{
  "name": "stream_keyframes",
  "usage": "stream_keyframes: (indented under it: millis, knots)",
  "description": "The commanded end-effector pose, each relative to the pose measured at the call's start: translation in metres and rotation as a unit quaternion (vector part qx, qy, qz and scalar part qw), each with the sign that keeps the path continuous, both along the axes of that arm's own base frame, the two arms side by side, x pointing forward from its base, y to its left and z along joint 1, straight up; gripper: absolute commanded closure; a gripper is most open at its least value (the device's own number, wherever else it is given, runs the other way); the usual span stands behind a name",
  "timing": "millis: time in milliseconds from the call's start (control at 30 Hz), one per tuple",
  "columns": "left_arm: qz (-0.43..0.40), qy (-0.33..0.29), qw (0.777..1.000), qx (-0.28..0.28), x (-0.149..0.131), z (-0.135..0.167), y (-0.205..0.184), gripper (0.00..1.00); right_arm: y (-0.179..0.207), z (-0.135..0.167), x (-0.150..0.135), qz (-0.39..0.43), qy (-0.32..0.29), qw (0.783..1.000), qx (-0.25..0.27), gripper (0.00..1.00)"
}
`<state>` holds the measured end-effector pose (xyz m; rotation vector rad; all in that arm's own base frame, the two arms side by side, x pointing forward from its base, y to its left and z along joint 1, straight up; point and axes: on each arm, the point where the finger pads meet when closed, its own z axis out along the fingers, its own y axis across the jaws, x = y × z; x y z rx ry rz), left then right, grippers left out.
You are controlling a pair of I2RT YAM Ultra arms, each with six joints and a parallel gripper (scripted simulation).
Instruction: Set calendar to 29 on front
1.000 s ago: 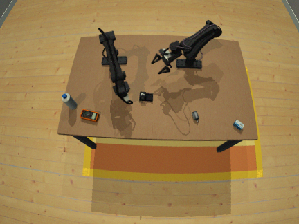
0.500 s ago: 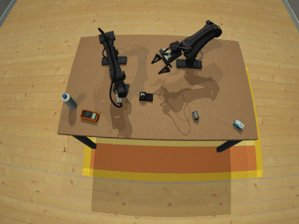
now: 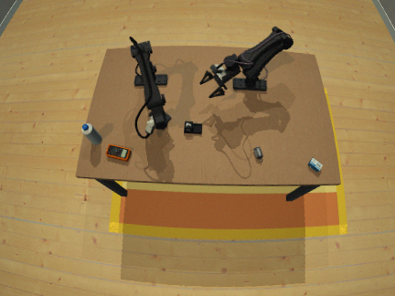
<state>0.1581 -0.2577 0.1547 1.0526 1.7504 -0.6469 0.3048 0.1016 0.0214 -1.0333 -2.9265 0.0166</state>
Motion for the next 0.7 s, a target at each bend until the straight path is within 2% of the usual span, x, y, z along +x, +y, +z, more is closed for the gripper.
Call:
stream_keyframes:
  millis: [0, 133, 267, 667]
  knots:
    - [-0.002, -0.006, 1.000, -0.011, 0.0012, 0.0071, -0.0024, 0.00, 0.0020, 0.0139, 0.0130, -0.096, -0.028, 0.995, 0.007, 0.65]
    - [-0.002, -0.006, 1.000, -0.011, 0.0012, 0.0071, -0.0024, 0.00, 0.0015, 0.0140, 0.0147, -0.171, -0.030, 0.985, 0.009, 0.65]
    - [-0.002, -0.006, 1.000, -0.011, 0.0012, 0.0071, -0.0024, 0.00, 0.0013, 0.0140, 0.0146, -0.200, -0.029, 0.979, 0.009, 0.65]
    - [-0.002, -0.006, 1.000, -0.011, 0.0012, 0.0071, -0.0024, 0.00, 0.0012, 0.0139, 0.0145, -0.191, -0.029, 0.981, 0.009, 0.65]
